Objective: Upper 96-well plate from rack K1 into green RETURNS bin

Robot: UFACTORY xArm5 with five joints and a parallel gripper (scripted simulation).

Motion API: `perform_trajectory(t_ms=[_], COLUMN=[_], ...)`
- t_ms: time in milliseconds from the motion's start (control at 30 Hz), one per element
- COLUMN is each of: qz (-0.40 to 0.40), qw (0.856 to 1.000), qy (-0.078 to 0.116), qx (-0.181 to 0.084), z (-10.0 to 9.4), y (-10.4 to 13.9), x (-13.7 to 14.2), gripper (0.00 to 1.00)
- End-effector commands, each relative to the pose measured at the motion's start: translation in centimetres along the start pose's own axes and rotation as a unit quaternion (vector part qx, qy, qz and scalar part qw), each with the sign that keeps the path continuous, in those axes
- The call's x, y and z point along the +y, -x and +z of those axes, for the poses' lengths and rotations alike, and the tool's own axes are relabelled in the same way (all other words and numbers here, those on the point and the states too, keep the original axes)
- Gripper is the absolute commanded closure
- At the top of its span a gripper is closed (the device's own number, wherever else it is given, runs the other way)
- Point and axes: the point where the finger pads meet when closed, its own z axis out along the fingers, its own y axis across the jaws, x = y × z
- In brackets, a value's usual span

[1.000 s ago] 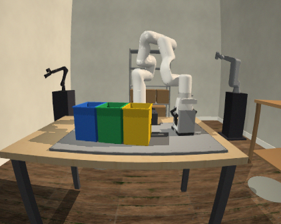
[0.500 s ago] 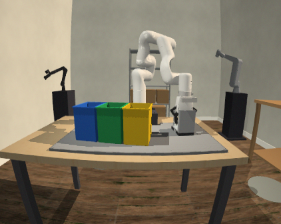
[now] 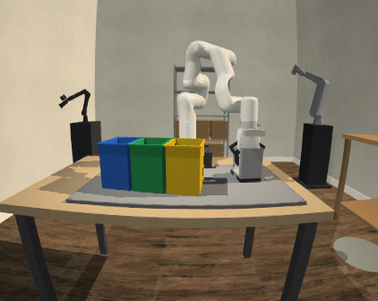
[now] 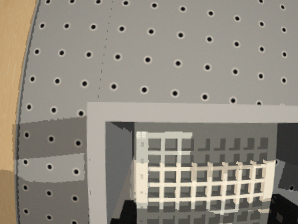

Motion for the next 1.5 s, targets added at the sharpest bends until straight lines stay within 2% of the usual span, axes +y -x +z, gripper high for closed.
perform_trajectory(t_ms=[0, 1467], qz=[0.000, 0.000], qw=[1.000, 1.000], qy=[-0.001, -0.001], qx=[0.001, 0.002], z=[-0.7, -7.1], y=[-0.1, -0.2], x=[-0.1, 0.0], gripper=[1.00, 1.00])
